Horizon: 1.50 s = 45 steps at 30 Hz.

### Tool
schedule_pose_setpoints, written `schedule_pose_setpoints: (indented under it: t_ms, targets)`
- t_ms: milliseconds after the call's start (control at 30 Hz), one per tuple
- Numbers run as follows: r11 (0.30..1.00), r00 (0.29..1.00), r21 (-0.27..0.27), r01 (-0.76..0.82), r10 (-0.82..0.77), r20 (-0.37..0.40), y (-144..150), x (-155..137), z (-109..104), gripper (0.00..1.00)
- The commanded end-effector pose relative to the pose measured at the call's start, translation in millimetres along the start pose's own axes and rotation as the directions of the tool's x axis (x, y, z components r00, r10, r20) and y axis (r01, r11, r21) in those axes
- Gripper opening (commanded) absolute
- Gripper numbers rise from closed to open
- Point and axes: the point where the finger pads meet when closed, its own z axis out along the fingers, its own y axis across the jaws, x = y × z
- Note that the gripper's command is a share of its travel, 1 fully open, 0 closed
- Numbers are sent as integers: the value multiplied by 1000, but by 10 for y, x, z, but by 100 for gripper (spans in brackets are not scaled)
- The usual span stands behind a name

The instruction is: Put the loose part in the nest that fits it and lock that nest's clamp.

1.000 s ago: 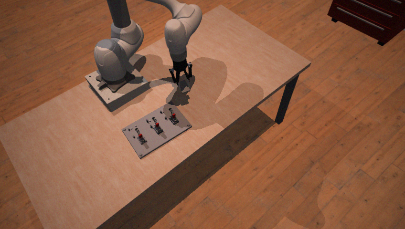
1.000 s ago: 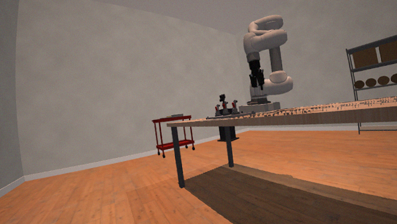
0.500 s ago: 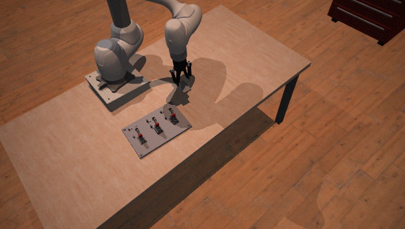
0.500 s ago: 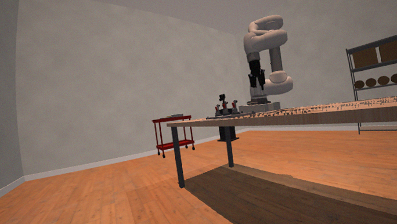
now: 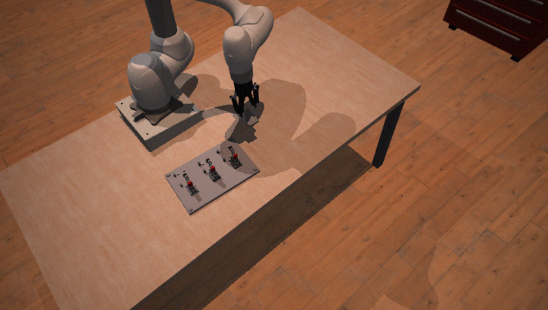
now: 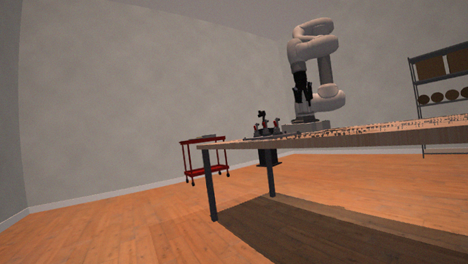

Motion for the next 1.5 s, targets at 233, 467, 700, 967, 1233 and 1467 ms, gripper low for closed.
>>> schedule_pose_setpoints:
  t_ms: [233,467,700,967,1233,1467]
  targets:
    - [1000,1000,0,0,0,0,0,23,32,10]
    - [1000,1000,0,0,0,0,0,58,83,10]
    - [1000,1000,0,0,0,0,0,89,127,10]
    - [1000,1000,0,0,0,0,0,137,197,10]
    - [1000,1000,0,0,0,0,0,167,239,10]
    - [1000,1000,0,0,0,0,0,188,269,10]
